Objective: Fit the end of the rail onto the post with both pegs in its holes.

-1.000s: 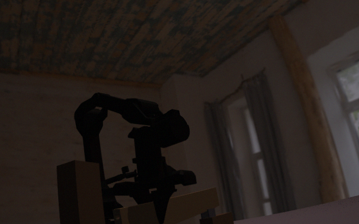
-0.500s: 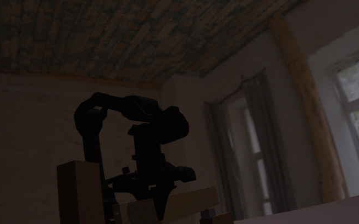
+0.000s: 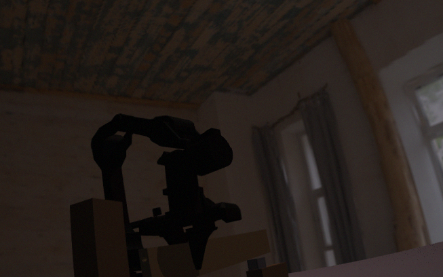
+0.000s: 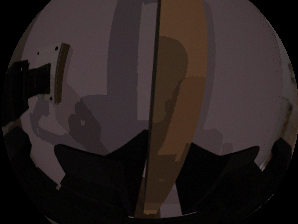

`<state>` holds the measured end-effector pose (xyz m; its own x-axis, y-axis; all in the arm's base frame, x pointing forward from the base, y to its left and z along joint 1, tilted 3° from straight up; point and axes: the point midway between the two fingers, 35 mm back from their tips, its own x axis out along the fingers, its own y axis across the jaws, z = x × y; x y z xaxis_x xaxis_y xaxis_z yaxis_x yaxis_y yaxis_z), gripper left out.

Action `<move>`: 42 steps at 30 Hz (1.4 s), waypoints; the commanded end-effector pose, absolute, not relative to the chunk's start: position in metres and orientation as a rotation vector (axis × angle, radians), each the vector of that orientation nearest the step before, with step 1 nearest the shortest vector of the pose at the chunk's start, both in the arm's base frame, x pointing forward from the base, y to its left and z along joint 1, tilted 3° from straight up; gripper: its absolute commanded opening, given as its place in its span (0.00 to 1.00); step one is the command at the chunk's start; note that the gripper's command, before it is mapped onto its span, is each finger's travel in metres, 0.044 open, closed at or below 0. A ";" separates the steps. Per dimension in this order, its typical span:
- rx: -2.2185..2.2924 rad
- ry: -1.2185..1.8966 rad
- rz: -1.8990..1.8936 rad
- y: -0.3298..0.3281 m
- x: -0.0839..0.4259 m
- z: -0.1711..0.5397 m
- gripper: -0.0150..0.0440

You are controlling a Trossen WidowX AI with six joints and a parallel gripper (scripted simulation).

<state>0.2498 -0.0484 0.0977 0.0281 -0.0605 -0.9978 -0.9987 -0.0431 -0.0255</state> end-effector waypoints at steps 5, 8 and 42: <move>-1.294 1.205 1.185 -0.048 0.251 0.095 0.25; -1.294 1.205 1.185 -0.048 0.251 0.096 0.25; -1.294 1.205 1.185 -0.049 0.250 0.095 0.25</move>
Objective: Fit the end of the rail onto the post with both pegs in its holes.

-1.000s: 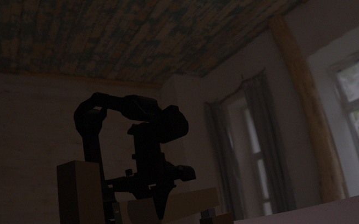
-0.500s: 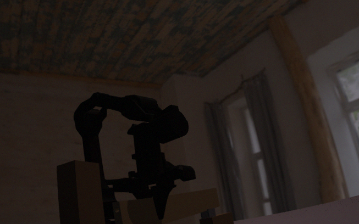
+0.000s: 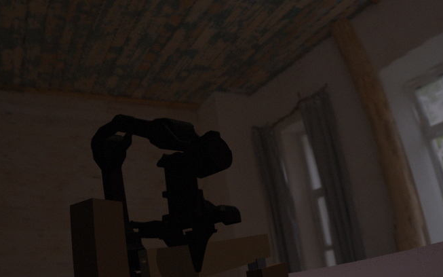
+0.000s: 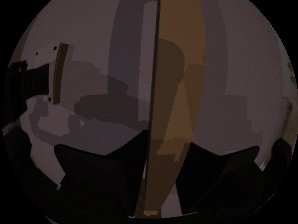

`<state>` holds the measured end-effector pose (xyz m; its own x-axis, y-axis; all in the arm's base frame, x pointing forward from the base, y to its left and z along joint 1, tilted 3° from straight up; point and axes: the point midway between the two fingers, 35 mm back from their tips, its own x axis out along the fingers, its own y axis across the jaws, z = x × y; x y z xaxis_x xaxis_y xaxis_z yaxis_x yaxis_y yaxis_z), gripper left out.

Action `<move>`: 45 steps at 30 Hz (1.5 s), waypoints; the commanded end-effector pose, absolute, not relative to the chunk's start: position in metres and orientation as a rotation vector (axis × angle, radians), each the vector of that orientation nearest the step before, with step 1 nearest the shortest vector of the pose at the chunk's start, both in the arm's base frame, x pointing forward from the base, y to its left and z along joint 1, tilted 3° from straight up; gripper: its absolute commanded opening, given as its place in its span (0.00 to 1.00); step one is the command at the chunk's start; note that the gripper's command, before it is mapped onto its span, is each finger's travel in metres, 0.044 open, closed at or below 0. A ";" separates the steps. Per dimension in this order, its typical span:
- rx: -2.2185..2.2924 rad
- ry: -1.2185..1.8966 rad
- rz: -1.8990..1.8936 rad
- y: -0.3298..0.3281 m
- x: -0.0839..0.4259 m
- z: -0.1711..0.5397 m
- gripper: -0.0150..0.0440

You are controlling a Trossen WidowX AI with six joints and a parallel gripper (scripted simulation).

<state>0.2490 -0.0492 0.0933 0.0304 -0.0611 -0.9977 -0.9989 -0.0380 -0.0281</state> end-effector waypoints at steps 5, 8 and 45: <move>-1.294 1.205 1.185 -0.050 0.250 0.094 0.25; -1.294 1.205 1.185 -0.051 0.250 0.094 0.25; -1.295 1.206 1.185 -0.063 0.251 0.092 0.25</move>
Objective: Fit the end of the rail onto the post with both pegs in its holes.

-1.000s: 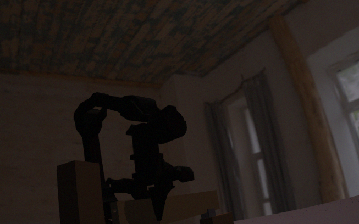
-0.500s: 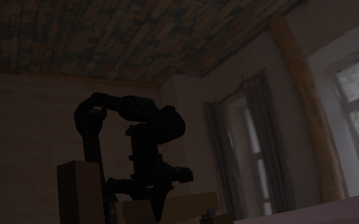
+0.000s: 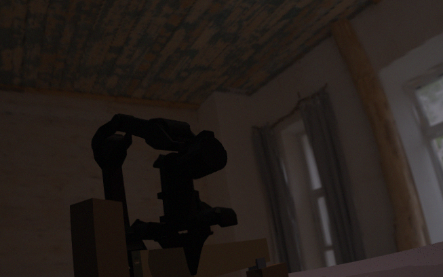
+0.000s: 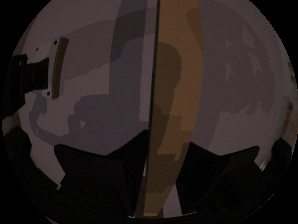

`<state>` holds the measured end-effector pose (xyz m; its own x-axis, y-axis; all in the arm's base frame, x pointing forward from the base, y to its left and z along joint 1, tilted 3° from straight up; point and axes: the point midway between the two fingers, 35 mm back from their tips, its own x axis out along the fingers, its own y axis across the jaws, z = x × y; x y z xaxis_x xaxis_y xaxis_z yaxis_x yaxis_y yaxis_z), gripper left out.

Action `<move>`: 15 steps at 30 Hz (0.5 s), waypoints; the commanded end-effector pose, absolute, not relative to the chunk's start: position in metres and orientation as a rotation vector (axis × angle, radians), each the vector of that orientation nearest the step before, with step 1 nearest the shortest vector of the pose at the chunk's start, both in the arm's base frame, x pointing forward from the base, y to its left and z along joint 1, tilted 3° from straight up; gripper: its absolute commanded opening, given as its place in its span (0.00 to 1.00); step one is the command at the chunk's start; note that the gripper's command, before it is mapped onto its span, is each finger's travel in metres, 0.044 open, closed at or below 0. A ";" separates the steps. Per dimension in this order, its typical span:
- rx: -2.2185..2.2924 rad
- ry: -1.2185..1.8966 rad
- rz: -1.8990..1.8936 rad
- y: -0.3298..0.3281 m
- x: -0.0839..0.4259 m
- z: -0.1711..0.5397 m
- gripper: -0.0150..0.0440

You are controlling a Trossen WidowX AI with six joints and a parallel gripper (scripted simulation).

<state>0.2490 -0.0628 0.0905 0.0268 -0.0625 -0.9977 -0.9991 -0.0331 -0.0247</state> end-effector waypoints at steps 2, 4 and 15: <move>-1.295 1.206 1.184 -0.063 0.251 0.093 0.25; -1.295 1.206 1.184 -0.064 0.251 0.093 0.25; -1.295 1.206 1.184 -0.067 0.252 0.094 0.25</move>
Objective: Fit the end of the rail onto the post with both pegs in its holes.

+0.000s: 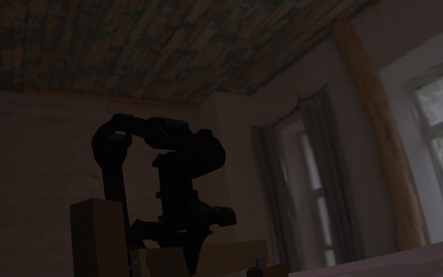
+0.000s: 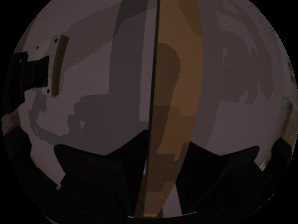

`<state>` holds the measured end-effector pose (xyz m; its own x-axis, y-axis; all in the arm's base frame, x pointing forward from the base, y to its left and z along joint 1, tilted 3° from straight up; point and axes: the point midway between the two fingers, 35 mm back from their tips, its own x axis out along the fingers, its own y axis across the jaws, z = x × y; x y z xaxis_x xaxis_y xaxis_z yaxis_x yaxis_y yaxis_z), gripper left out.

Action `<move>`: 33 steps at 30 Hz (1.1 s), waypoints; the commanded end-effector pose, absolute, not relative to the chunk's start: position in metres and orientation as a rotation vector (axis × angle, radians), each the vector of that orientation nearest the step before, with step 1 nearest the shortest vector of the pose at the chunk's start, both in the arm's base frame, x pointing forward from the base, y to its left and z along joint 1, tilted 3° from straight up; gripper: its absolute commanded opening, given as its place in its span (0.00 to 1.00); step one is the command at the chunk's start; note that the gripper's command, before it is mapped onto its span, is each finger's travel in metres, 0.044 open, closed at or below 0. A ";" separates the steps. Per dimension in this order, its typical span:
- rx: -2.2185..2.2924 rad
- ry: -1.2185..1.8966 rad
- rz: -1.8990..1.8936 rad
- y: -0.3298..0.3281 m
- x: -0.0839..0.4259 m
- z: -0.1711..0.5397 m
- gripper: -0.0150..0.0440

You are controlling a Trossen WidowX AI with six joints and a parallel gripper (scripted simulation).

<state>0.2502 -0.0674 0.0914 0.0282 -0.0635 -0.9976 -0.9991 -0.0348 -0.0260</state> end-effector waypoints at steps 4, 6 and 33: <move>-1.295 1.206 1.184 -0.068 0.252 0.093 0.25; -1.296 1.206 1.184 -0.069 0.252 0.093 0.25; -1.296 1.207 1.184 -0.077 0.253 0.091 0.25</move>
